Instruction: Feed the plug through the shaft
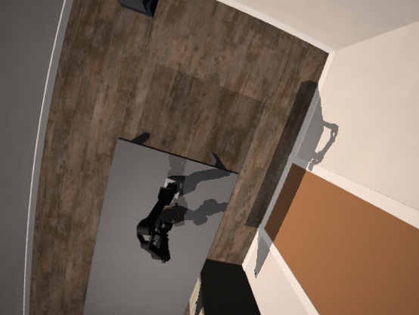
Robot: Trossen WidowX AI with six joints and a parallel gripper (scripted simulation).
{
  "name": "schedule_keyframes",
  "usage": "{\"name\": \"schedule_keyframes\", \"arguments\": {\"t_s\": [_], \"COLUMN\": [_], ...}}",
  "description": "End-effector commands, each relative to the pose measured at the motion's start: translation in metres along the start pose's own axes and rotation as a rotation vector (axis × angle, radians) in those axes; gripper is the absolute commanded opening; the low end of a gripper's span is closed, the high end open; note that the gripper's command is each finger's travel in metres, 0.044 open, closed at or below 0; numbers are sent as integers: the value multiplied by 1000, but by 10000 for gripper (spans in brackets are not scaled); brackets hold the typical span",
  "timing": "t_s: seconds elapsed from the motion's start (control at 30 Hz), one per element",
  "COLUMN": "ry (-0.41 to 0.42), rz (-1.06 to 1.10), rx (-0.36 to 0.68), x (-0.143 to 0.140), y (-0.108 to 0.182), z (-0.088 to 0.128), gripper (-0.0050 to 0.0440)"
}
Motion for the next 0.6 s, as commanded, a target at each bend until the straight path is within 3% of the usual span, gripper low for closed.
{"name": "schedule_keyframes", "arguments": {"t_s": [0.0, 0.1, 0.2, 0.4, 0.57], "ry": [0, 0, -2, -3, -3], "rz": [0, 1, 4, 4, 4], "rx": [0, 0, -2, -2, -2], "x": [0, 0, -3, -3, -3], "y": [0, 2, 20, 11, 11], "z": [0, 2, 21, 4, 4], "gripper": [100, 100, 100, 100, 100]}}
Point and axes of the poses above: the point midway between the two fingers, 35 mm back from their tips, its own z axis back along the fingers, its own x axis across the jaws, y = z × x, the point moved 7 cm from there along z, back along the fingers, and after that the axes turned 9 degrees about -z, right-handed, at the moved point
